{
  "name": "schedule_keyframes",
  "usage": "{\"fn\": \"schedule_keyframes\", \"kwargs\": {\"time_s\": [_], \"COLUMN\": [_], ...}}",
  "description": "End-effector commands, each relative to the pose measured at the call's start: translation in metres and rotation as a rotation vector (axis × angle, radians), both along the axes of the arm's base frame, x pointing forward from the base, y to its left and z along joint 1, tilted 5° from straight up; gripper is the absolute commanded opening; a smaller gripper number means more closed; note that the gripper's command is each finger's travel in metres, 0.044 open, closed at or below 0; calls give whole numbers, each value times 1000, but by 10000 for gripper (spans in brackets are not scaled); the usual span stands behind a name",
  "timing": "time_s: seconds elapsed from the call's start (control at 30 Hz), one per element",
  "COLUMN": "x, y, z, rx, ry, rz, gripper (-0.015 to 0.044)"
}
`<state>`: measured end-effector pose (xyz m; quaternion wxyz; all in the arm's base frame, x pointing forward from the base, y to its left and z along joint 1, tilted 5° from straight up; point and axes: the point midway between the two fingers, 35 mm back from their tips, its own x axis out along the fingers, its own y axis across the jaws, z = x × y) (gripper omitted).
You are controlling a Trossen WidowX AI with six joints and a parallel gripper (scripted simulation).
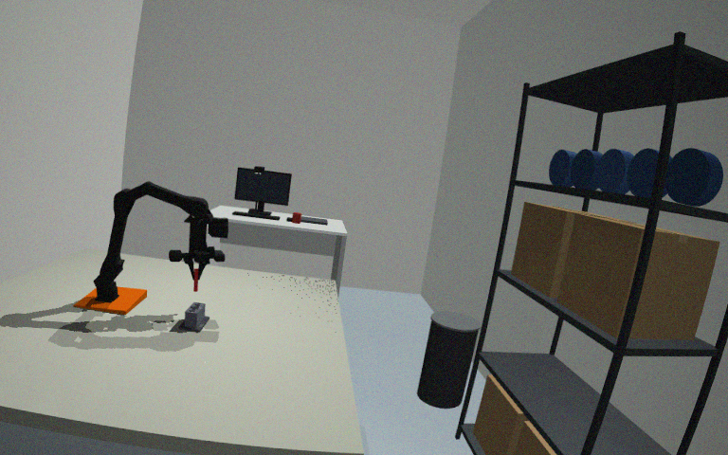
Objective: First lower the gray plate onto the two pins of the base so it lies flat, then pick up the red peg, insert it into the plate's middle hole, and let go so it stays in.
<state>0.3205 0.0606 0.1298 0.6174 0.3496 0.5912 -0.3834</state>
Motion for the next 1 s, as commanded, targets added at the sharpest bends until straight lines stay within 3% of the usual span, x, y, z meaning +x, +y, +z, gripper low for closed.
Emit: {"fn": "schedule_keyframes", "kwargs": {"time_s": [0.0,0.97], "x": [6,37], "y": [-11,-95], "z": [-2,3], "rx": [-6,-19], "ry": [10,15], "rz": [5,28], "gripper": [0,0]}}
